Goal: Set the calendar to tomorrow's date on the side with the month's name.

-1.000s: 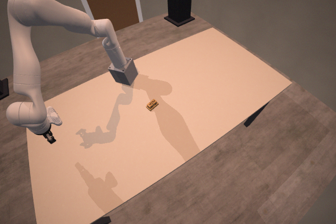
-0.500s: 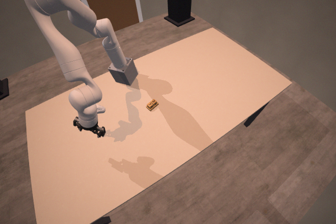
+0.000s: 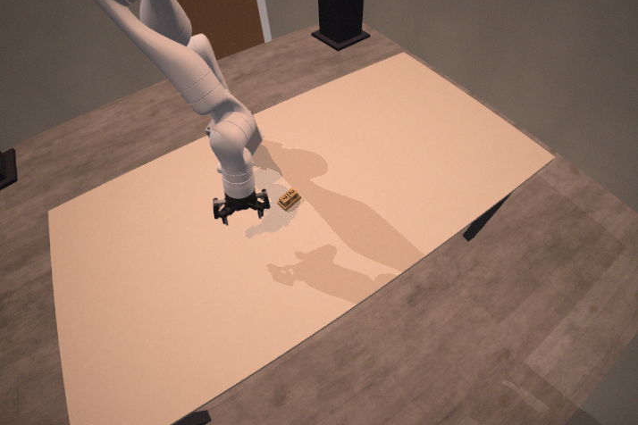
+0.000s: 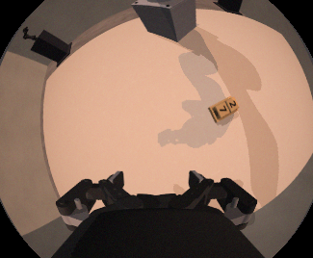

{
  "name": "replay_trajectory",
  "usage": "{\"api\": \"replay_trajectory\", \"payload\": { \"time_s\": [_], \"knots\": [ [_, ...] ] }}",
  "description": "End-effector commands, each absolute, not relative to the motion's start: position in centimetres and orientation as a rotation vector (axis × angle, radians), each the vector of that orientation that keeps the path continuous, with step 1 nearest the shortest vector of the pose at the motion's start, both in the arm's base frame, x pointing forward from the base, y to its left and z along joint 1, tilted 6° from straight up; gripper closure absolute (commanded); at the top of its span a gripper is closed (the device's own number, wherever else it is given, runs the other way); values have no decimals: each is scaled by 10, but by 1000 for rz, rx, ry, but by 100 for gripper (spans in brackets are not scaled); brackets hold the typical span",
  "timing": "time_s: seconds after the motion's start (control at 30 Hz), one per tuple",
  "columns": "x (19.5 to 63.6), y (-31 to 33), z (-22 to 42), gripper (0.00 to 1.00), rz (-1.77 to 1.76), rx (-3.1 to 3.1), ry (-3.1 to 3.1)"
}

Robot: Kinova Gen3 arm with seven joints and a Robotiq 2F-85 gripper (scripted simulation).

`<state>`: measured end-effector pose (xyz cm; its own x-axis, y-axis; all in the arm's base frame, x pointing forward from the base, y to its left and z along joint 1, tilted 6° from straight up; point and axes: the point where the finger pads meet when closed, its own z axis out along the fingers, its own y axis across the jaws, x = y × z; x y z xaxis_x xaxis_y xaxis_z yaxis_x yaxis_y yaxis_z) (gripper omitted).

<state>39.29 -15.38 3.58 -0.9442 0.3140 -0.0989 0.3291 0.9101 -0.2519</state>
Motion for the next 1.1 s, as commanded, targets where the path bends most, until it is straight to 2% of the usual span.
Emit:
{"api": "replay_trajectory", "payload": {
  "time_s": [0.0,0.3,1.07],
  "knots": [
    [387,-111,33,0,-354,346,3037],
    [343,-13,23,0,-181,-99,3080],
    [330,7,22,0,-141,-198,3082]
  ]
}}
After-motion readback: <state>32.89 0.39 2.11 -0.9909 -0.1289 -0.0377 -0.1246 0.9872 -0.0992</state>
